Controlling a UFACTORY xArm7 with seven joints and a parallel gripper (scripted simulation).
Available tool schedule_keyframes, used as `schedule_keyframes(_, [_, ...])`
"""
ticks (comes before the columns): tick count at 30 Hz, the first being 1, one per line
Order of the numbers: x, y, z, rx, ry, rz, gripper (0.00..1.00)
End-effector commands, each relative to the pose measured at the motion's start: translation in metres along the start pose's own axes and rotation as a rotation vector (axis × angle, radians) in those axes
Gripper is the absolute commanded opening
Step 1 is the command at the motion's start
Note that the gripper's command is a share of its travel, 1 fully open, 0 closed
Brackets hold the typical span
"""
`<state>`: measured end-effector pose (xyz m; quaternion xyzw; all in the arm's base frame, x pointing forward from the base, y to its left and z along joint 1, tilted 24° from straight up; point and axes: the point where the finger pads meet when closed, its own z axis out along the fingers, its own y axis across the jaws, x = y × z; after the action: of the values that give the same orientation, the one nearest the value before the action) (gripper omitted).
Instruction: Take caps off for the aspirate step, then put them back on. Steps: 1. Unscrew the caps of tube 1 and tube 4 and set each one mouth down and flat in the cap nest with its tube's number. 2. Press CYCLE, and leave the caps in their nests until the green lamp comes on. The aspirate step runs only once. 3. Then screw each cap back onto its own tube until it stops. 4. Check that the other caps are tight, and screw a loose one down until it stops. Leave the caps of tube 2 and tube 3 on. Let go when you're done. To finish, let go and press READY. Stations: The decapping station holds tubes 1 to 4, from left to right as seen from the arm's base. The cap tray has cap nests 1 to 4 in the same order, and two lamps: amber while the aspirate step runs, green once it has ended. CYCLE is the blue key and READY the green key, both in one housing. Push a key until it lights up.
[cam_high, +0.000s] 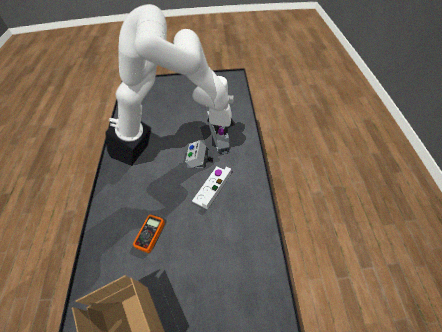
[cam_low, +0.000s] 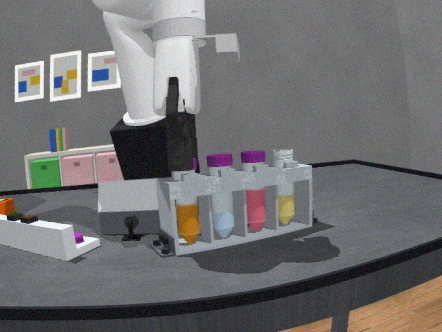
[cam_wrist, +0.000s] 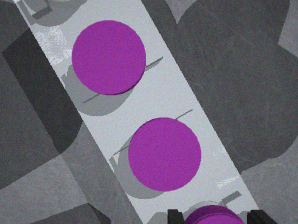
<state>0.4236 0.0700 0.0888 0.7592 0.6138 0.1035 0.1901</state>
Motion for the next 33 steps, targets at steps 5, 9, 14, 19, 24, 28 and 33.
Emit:
schedule_keyframes(5, [0.001, 0.0019, -0.0015, 0.008, 0.012, -0.453, 0.0])
schedule_keyframes(9, [0.001, 0.0019, -0.0016, 0.008, 0.012, -0.54, 0.0])
schedule_keyframes(14, [0.001, 0.002, -0.0018, 0.007, 0.014, -0.801, 0.0])
schedule_keyframes(19, [0.001, 0.002, -0.0019, 0.003, 0.014, -1.009, 0.0])
schedule_keyframes(24, [0.001, 0.002, -0.002, 0.001, 0.014, -1.217, 0.0])
schedule_keyframes(28, [0.001, 0.002, -0.002, 0.004, 0.017, -1.308, 0.0])
schedule_keyframes(33, [0.001, 0.002, -0.002, 0.004, 0.017, -1.308, 0.0])
